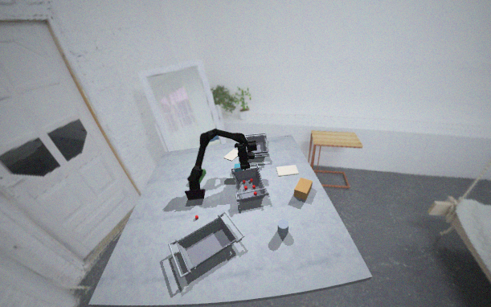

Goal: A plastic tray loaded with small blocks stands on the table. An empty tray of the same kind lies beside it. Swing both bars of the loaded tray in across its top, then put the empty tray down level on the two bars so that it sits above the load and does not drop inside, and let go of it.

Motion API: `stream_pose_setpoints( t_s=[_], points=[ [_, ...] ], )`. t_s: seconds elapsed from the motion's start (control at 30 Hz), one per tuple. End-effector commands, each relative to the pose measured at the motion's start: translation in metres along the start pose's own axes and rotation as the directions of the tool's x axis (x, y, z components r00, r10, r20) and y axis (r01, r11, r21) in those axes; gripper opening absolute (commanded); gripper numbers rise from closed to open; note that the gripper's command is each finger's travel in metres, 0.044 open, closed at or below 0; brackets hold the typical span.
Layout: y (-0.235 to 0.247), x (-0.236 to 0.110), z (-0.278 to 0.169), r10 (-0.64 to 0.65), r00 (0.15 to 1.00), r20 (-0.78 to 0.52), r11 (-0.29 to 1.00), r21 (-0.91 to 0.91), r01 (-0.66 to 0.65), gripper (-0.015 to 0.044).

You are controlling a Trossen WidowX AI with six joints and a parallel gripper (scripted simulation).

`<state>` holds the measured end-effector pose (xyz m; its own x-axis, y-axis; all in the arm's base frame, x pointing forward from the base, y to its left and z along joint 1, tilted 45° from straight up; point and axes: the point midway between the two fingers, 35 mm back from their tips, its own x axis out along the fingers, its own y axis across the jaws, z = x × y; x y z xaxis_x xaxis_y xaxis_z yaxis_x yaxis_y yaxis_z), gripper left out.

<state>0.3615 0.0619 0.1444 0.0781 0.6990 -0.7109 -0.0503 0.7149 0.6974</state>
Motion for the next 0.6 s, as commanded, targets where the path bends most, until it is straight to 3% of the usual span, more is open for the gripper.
stream_pose_setpoints(
  t_s=[0.0,0.57],
  points=[
    [-0.008,-0.014,0.001,0.003,1.0,0.004,1.0,-0.001,-0.003,0.0085],
    [-0.059,-0.019,0.001,0.001,1.0,0.003,1.0,-0.001,-0.001,0.0085]
  ],
)
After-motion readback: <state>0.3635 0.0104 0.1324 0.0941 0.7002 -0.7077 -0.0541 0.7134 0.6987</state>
